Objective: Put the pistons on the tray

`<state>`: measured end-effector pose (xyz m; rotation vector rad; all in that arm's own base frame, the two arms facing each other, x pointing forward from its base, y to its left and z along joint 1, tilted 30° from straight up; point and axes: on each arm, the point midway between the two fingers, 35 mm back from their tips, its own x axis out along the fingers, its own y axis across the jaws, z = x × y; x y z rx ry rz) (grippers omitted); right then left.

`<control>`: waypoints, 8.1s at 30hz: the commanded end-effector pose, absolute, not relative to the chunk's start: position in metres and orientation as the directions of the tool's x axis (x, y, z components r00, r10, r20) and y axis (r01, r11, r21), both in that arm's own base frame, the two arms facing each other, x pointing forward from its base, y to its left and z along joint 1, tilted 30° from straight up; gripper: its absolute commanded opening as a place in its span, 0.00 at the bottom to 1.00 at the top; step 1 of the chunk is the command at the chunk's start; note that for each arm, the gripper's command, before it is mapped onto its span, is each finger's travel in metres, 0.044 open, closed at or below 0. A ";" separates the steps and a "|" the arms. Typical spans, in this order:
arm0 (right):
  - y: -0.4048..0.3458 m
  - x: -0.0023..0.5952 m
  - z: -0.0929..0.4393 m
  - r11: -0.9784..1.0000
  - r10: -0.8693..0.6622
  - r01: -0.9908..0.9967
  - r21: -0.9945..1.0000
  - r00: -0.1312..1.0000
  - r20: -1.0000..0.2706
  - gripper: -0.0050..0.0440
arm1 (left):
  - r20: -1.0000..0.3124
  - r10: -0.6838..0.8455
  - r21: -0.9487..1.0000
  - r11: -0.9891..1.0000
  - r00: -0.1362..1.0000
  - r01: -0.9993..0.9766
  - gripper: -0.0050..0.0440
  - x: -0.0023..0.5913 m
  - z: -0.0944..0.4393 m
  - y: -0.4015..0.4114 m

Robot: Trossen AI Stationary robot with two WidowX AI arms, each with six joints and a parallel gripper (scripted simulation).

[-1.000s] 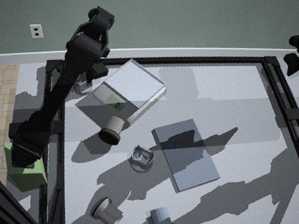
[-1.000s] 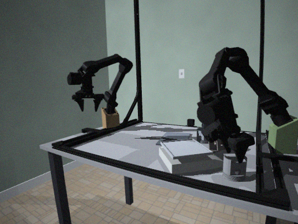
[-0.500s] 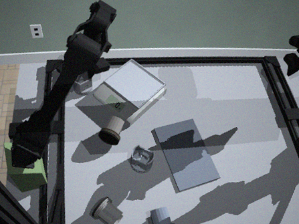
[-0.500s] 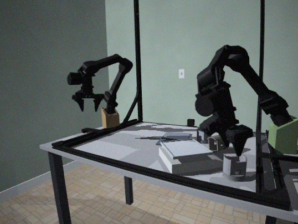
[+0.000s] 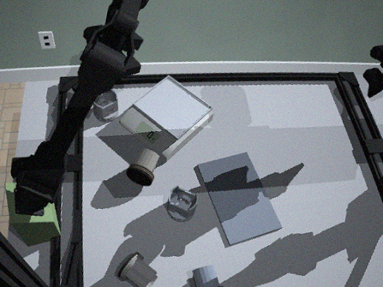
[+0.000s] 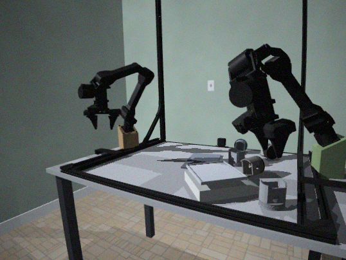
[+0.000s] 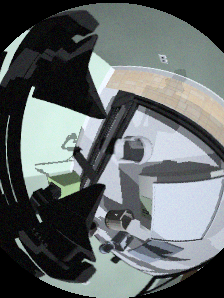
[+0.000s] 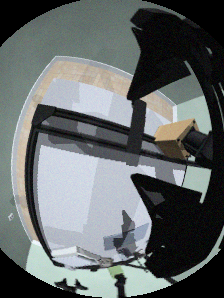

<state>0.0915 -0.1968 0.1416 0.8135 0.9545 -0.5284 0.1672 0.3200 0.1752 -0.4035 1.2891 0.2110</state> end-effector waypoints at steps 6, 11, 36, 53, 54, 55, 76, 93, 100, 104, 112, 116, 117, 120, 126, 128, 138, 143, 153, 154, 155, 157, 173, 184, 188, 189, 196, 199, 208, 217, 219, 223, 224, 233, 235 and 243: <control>-0.197 0.092 0.142 0.599 -0.047 0.709 0.371 0.494 -0.868 1.00 | -0.952 -0.055 -0.182 0.894 0.302 -0.410 0.87 0.159 0.194 0.319; -0.197 0.092 0.142 0.599 -0.047 0.709 0.371 0.494 -0.868 1.00 | -0.933 -0.039 -0.227 0.834 0.357 -0.503 0.87 0.159 0.194 0.319; -0.197 0.092 0.142 0.599 -0.047 0.709 0.371 0.494 -0.868 1.00 | -0.862 0.055 -0.386 0.572 0.504 -0.724 0.87 0.160 0.191 0.318; -0.197 0.092 0.142 0.599 -0.047 0.709 0.371 0.494 -0.868 1.00 | -0.866 0.051 -0.335 0.678 0.497 -0.654 0.87 0.169 0.195 0.284; -0.197 0.092 0.142 0.599 -0.047 0.709 0.371 0.494 -0.868 1.00 | -0.867 0.051 -0.325 0.697 0.496 -0.639 0.87 0.170 0.195 0.279; -0.197 0.092 0.142 0.599 -0.047 0.709 0.371 0.494 -0.868 1.00 | -0.867 0.051 -0.324 0.699 0.496 -0.637 0.87 0.171 0.196 0.275; -0.197 0.092 0.142 0.599 -0.047 0.709 0.371 0.494 -0.868 1.00 | -0.866 0.049 -0.248 0.823 0.498 -0.511 0.87 0.178 0.194 0.181; -0.197 0.092 0.142 0.599 -0.047 0.709 0.371 0.494 -0.868 1.00 | -0.865 0.048 -0.137 0.935 0.499 -0.328 0.87 0.171 0.183 0.112; -0.197 0.092 0.142 0.599 -0.047 0.709 0.371 0.494 -0.868 1.00 | -0.865 0.048 -0.045 0.984 0.499 -0.173 0.87 0.167 0.179 0.077; -0.197 0.092 0.142 0.599 -0.047 0.709 0.371 0.494 -0.868 1.00 | -0.865 0.048 -0.018 0.992 0.499 -0.128 0.87 0.166 0.178 0.067; -0.197 0.092 0.142 0.599 -0.047 0.709 0.371 0.494 -0.868 1.00 | -0.865 0.048 0.088 0.994 0.499 0.057 0.87 0.162 0.173 0.028; -0.197 0.092 0.142 0.599 -0.047 0.709 0.371 0.494 -0.868 1.00 | -0.865 0.048 0.140 0.979 0.499 0.148 0.87 0.160 0.171 0.008; -0.197 0.092 0.142 0.599 -0.047 0.709 0.371 0.494 -0.868 1.00 | -0.865 0.048 0.153 0.973 0.499 0.171 0.87 0.159 0.170 0.003; -0.197 0.092 0.142 0.599 -0.047 0.709 0.371 0.494 -0.868 1.00 | -0.865 0.048 0.166 0.967 0.499 0.194 0.87 0.159 0.170 -0.002; -0.197 0.092 0.142 0.599 -0.047 0.709 0.371 0.494 -0.868 1.00 | -0.865 0.048 0.239 0.915 0.499 0.326 0.87 0.156 0.166 -0.032; -0.197 0.092 0.142 0.599 -0.047 0.709 0.371 0.494 -0.868 1.00 | -0.865 0.048 0.262 0.892 0.499 0.368 0.87 0.154 0.165 -0.041; -0.197 0.092 0.142 0.599 -0.047 0.709 0.371 0.494 -0.868 1.00 | -0.865 0.048 0.347 0.777 0.499 0.526 0.87 0.150 0.161 -0.081; -0.197 0.092 0.142 0.599 -0.047 0.709 0.371 0.494 -0.868 1.00 | -0.865 0.048 0.363 0.746 0.499 0.558 0.87 0.148 0.158 -0.106; -0.197 0.092 0.142 0.599 -0.047 0.709 0.371 0.494 -0.868 1.00 | -0.865 0.048 0.363 0.746 0.499 0.558 0.87 0.143 0.153 -0.150; -0.197 0.092 0.142 0.599 -0.047 0.709 0.371 0.494 -0.868 1.00 | -0.865 0.048 0.363 0.746 0.499 0.558 0.87 0.143 0.153 -0.150; -0.197 0.092 0.142 0.599 -0.047 0.709 0.371 0.494 -0.868 1.00 | -0.865 0.048 0.363 0.746 0.499 0.558 0.87 0.142 0.152 -0.155; -0.197 0.092 0.142 0.599 -0.047 0.709 0.371 0.494 -0.868 1.00 | -0.865 0.048 0.363 0.746 0.499 0.558 0.87 0.141 0.151 -0.165; -0.197 0.092 0.142 0.599 -0.047 0.709 0.371 0.494 -0.868 1.00 | -0.750 -0.022 0.505 0.627 0.661 0.594 0.87 0.140 0.149 -0.180; -0.197 0.092 0.142 0.599 -0.047 0.709 0.371 0.494 -0.868 1.00 | -0.733 -0.034 0.524 0.610 0.680 0.594 0.87 0.148 0.135 -0.179; -0.197 0.092 0.142 0.599 -0.047 0.709 0.371 0.494 -0.868 1.00 | -0.733 -0.034 0.524 0.610 0.680 0.594 0.87 0.149 0.132 -0.179; -0.197 0.092 0.142 0.599 -0.047 0.709 0.371 0.494 -0.868 1.00 | -0.733 -0.034 0.524 0.610 0.680 0.594 0.87 0.150 0.130 -0.179; -0.197 0.092 0.142 0.599 -0.047 0.709 0.371 0.494 -0.868 1.00 | -0.733 -0.034 0.524 0.610 0.680 0.594 0.87 0.156 0.120 -0.179; -0.197 0.092 0.142 0.599 -0.047 0.709 0.371 0.494 -0.868 1.00 | -0.733 -0.034 0.524 0.610 0.680 0.594 0.87 0.159 0.116 -0.178; -0.197 0.092 0.142 0.599 -0.047 0.709 0.371 0.494 -0.868 1.00 | -0.733 -0.034 0.524 0.610 0.680 0.594 0.87 0.164 0.106 -0.178; -0.197 0.092 0.142 0.599 -0.047 0.709 0.371 0.494 -0.868 1.00 | -0.733 -0.034 0.524 0.610 0.680 0.594 0.87 0.172 0.093 -0.177; -0.197 0.092 0.142 0.599 -0.047 0.709 0.371 0.494 -0.868 1.00 | -0.733 -0.034 0.524 0.610 0.680 0.594 0.87 0.173 0.090 -0.177; -0.197 0.092 0.142 0.599 -0.047 0.709 0.371 0.494 -0.868 1.00 | -0.733 -0.034 0.524 0.610 0.680 0.594 0.87 0.175 0.087 -0.177; -0.197 0.092 0.142 0.599 -0.047 0.709 0.371 0.494 -0.868 1.00 | -0.733 -0.034 0.524 0.610 0.680 0.594 0.87 0.176 0.086 -0.177; -0.197 0.092 0.142 0.599 -0.047 0.709 0.371 0.494 -0.868 1.00 | -0.737 -0.032 0.524 0.605 0.676 0.599 0.87 0.181 0.078 -0.176; -0.197 0.092 0.142 0.599 -0.047 0.709 0.371 0.494 -0.868 1.00 | -0.737 -0.032 0.524 0.605 0.676 0.599 0.87 0.183 0.076 -0.176; -0.197 0.092 0.142 0.599 -0.047 0.709 0.371 0.494 -0.868 1.00 | -0.737 -0.032 0.524 0.605 0.676 0.599 0.87 0.190 0.068 -0.176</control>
